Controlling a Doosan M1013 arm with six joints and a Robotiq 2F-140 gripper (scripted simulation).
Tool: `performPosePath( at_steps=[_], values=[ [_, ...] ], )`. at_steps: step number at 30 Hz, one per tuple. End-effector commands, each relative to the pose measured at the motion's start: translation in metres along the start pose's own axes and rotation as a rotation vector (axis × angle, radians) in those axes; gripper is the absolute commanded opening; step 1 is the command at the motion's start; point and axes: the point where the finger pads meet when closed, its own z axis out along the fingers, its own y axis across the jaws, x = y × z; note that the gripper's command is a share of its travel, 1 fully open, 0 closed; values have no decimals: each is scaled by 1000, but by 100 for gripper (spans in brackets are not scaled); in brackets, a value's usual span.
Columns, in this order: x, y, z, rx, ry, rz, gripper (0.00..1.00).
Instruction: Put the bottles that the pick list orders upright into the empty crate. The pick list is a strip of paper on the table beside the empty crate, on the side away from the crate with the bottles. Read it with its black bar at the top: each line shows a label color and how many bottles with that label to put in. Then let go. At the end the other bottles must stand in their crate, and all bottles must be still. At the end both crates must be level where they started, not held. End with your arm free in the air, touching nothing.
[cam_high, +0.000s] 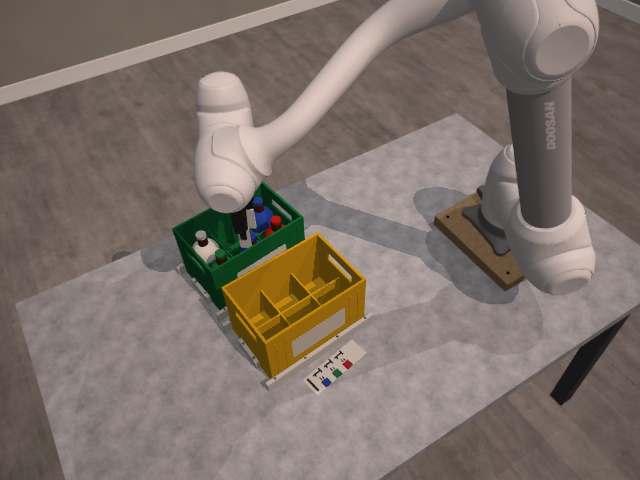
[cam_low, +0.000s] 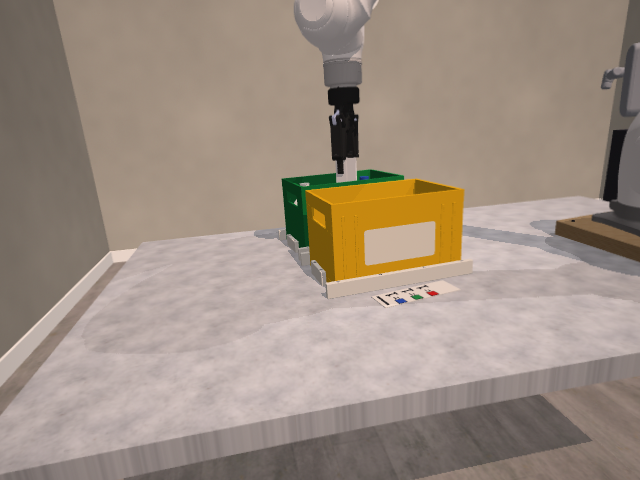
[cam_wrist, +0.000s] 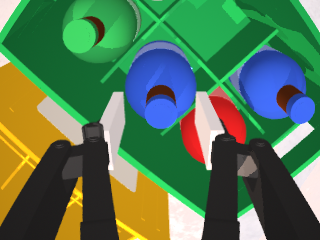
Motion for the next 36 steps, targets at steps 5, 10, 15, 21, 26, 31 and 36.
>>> performPosePath(
  at_steps=[5, 10, 15, 21, 26, 31, 36],
  values=[
    [0, 0, 6, 0, 0, 0, 38],
    [0, 0, 13, 0, 0, 0, 38],
    [0, 0, 19, 0, 0, 0, 38],
    [0, 0, 20, 0, 0, 0, 38],
    [0, 0, 20, 0, 0, 0, 38],
    [0, 0, 18, 0, 0, 0, 0],
    [0, 0, 18, 0, 0, 0, 0]
  ],
)
